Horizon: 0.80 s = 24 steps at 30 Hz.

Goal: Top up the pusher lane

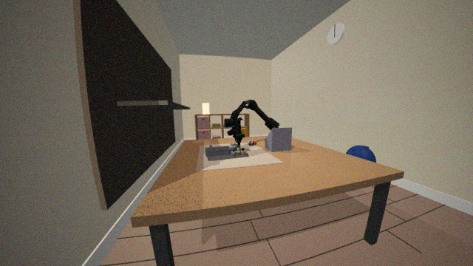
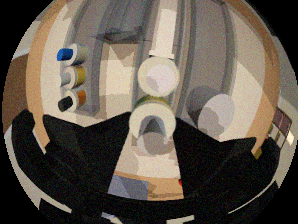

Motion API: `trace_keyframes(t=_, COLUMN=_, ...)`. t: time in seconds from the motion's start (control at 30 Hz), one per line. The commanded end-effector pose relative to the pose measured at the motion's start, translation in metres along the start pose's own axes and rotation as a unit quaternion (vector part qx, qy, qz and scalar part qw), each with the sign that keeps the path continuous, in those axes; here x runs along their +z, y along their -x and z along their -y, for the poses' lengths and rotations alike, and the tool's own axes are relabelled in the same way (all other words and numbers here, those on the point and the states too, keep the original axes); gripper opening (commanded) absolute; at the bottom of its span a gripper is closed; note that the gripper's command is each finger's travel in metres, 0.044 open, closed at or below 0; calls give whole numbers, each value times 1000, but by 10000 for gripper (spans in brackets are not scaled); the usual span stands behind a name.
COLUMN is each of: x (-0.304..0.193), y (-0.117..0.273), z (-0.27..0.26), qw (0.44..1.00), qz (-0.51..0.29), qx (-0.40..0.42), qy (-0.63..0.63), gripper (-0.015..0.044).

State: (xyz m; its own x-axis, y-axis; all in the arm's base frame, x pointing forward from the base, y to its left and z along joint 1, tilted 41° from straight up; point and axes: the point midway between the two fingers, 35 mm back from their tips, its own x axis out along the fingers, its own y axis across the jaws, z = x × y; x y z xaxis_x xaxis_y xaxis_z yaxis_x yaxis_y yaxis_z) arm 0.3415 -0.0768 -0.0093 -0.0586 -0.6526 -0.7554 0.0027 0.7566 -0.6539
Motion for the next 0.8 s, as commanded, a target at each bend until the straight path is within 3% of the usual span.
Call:
trace_keyframes(t=0.0, x=7, y=2, z=2, qw=1000, qz=10, qx=-1, qy=-7, gripper=0)
trace_keyframes(t=0.77, x=9, y=0, z=2, qw=1000, qz=10, qx=-1, qy=-7, gripper=0)
